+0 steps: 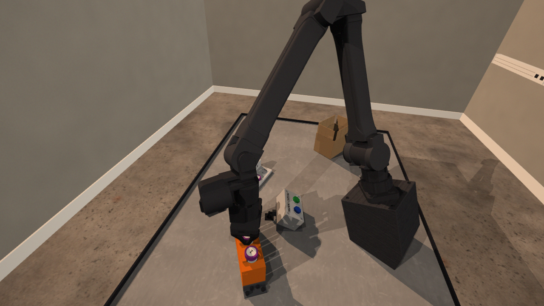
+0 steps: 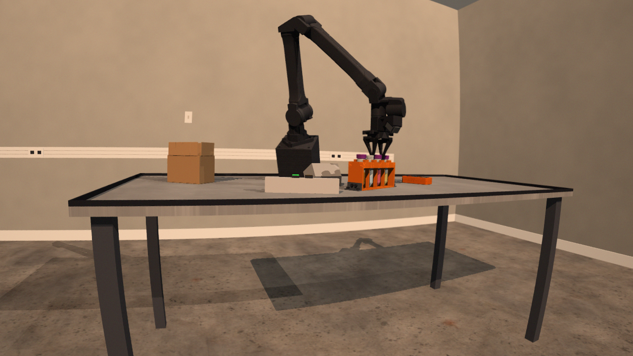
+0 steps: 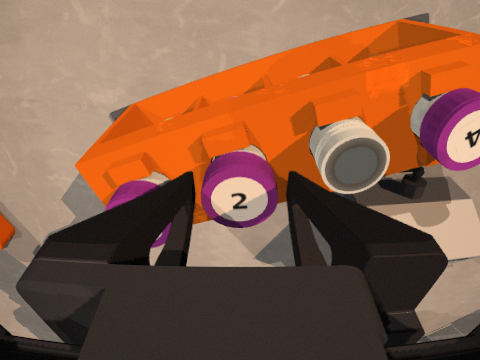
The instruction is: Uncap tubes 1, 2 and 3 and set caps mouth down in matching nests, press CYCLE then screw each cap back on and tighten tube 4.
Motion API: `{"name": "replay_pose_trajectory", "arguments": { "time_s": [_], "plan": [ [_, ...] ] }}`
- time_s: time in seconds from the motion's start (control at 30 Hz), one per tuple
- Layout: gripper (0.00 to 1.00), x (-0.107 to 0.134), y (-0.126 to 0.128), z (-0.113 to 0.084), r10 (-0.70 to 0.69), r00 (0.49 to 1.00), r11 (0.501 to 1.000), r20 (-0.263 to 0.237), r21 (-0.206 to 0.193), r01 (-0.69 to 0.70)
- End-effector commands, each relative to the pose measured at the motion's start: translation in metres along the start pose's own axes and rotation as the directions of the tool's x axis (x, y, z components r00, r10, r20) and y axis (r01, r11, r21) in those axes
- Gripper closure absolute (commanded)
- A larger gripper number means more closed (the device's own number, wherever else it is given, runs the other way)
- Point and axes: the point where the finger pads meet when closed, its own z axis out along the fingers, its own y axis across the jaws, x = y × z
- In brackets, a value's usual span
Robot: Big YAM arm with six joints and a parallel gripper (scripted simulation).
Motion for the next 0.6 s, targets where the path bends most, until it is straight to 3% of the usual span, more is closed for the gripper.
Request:
{"name": "replay_pose_trajectory", "arguments": {
  "time_s": [0.0, 0.1, 0.13, 0.17, 0.2, 0.23, 0.27, 0.3, 0.33, 0.37, 0.4, 0.5, 0.57],
  "plan": [
    [0.51, -0.0113, 0.0101, -0.0090, -0.269, 0.963, 0.963, 0.026, -0.021, 0.269],
    [0.51, -0.0113, 0.0100, -0.0090, -0.348, 0.937, 0.937, 0.028, -0.019, 0.348],
    [0.51, -0.0113, 0.0101, -0.0090, -0.425, 0.905, 0.905, 0.030, -0.016, 0.425],
    [0.51, -0.0113, 0.0100, -0.0090, -0.425, 0.905, 0.905, 0.030, -0.016, 0.425],
    [0.51, -0.0113, 0.0101, -0.0090, -0.499, 0.866, 0.866, 0.031, -0.014, 0.499],
    [0.51, -0.0113, 0.0100, -0.0090, -0.498, 0.866, 0.867, 0.031, -0.014, 0.499],
    [0.51, -0.0113, 0.0101, -0.0090, -0.569, 0.822, 0.822, 0.032, -0.011, 0.570],
    [0.51, -0.0113, 0.0100, -0.0090, -0.569, 0.822, 0.822, 0.032, -0.011, 0.569],
    [0.51, -0.0113, 0.0101, -0.0090, -0.635, 0.771, 0.772, 0.033, -0.008, 0.636],
    [0.51, -0.0115, 0.0105, -0.0090, -0.636, 0.771, 0.771, 0.033, -0.008, 0.636],
    [0.51, -0.0116, 0.0110, -0.0091, -0.698, 0.716, 0.716, 0.034, -0.006, 0.698],
    [0.51, -0.0118, 0.0113, -0.0091, -0.699, 0.715, 0.715, 0.034, -0.006, 0.699],
    [0.51, -0.0120, 0.0123, -0.0091, -0.808, 0.588, 0.588, 0.035, 0.000, 0.809]
  ]
}}
